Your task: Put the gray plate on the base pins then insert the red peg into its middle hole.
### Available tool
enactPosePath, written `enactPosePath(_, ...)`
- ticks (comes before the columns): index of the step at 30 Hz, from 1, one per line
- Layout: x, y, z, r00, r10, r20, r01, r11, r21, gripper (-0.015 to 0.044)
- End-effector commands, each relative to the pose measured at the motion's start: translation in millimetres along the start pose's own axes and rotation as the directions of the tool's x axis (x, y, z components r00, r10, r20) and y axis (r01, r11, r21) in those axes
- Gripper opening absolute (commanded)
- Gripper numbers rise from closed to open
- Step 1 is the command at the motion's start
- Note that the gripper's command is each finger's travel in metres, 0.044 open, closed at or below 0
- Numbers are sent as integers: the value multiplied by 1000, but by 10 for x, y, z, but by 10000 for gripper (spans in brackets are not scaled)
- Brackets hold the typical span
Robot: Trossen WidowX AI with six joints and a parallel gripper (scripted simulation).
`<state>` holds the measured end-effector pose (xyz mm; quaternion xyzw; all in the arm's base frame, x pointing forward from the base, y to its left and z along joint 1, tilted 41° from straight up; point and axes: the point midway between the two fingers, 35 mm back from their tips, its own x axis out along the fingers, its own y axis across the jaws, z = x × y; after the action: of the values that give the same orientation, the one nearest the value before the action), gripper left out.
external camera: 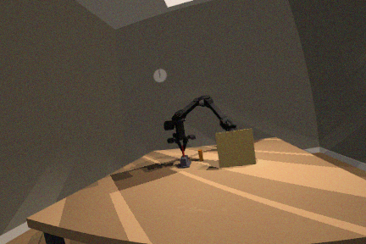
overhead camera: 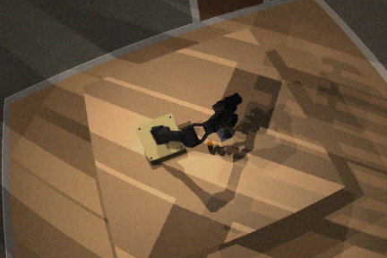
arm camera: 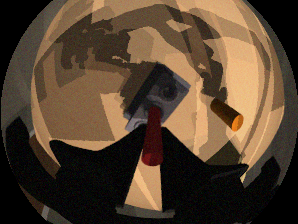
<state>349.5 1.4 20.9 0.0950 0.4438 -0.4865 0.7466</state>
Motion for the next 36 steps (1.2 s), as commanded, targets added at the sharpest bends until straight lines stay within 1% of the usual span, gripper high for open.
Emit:
enactPosePath(1,-2,0,1,1000,0,0,0,1000,1,0)
enactPosePath(19,17,-6,-7,1000,0,0,0,1000,3,0)
enactPosePath(24,17,-6,-7,1000,0,0,0,1000,3,131)
enactPosePath(25,17,-6,-7,1000,0,0,0,1000,3,150)
enactPosePath(36,9,-6,-8,1000,-1,1,1,1000,1,150)
